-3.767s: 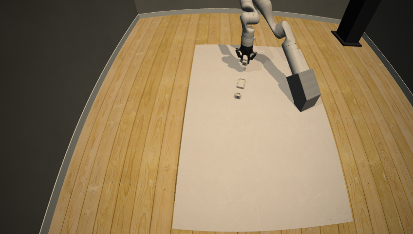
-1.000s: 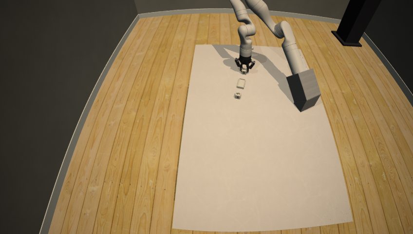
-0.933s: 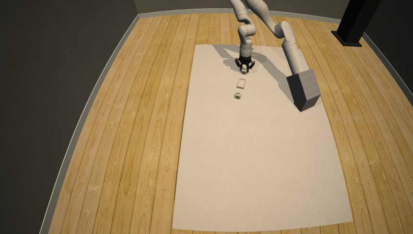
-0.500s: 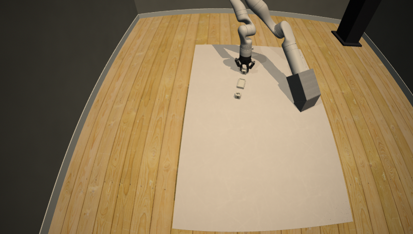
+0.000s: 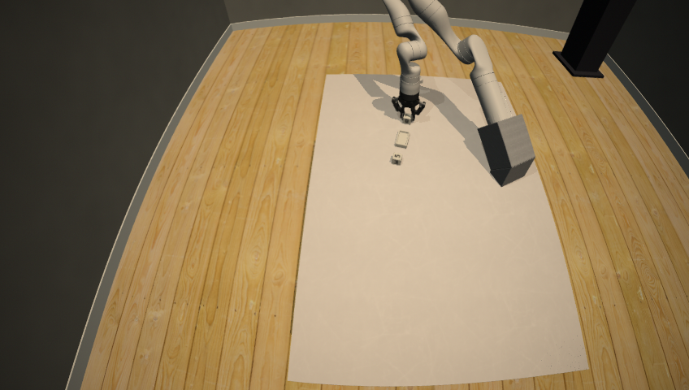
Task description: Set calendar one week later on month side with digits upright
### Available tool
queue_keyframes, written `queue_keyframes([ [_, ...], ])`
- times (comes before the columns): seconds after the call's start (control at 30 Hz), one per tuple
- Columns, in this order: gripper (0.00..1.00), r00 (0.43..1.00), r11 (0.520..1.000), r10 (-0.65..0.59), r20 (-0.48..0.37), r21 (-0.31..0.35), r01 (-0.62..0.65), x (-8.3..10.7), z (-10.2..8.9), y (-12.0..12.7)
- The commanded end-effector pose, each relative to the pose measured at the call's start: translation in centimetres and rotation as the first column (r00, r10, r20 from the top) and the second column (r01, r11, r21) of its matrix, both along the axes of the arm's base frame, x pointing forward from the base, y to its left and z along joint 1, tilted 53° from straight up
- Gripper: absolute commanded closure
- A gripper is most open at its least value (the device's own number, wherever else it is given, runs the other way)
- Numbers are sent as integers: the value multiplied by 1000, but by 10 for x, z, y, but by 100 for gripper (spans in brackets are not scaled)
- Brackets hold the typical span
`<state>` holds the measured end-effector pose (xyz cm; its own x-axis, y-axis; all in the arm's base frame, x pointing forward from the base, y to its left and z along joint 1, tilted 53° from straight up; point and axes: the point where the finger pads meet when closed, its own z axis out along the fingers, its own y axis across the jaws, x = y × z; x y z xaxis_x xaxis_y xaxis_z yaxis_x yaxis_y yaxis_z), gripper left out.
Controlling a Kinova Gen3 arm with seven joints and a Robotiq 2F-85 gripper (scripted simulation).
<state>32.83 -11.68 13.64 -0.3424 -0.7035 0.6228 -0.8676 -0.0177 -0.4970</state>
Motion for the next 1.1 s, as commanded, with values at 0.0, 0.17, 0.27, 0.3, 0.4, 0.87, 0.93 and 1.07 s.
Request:
queue_keyframes([
  [0.0, 72, 1000, 1000, 0, 0, 0, 0, 0, 0, 0],
  [0.17, 72, 1000, 1000, 0, 0, 0, 0, 1, -1, -1],
  [0.27, 72, 1000, 1000, 0, -1, 0, 0, 1, -1, -1],
  [0.3, 72, 1000, 1000, 0, -1, 0, 0, 1, -1, -2],
  [0.4, 72, 1000, 1000, 0, -1, -1, 0, 1, -2, -2],
  [0.87, 72, 1000, 1000, 0, -1, -1, 0, 1, -2, -2],
  [0.93, 72, 1000, 1000, 0, -1, -1, 0, 1, -2, -2],
  [1.07, 72, 1000, 1000, 0, -1, -1, 0, 1, -2, -2],
])
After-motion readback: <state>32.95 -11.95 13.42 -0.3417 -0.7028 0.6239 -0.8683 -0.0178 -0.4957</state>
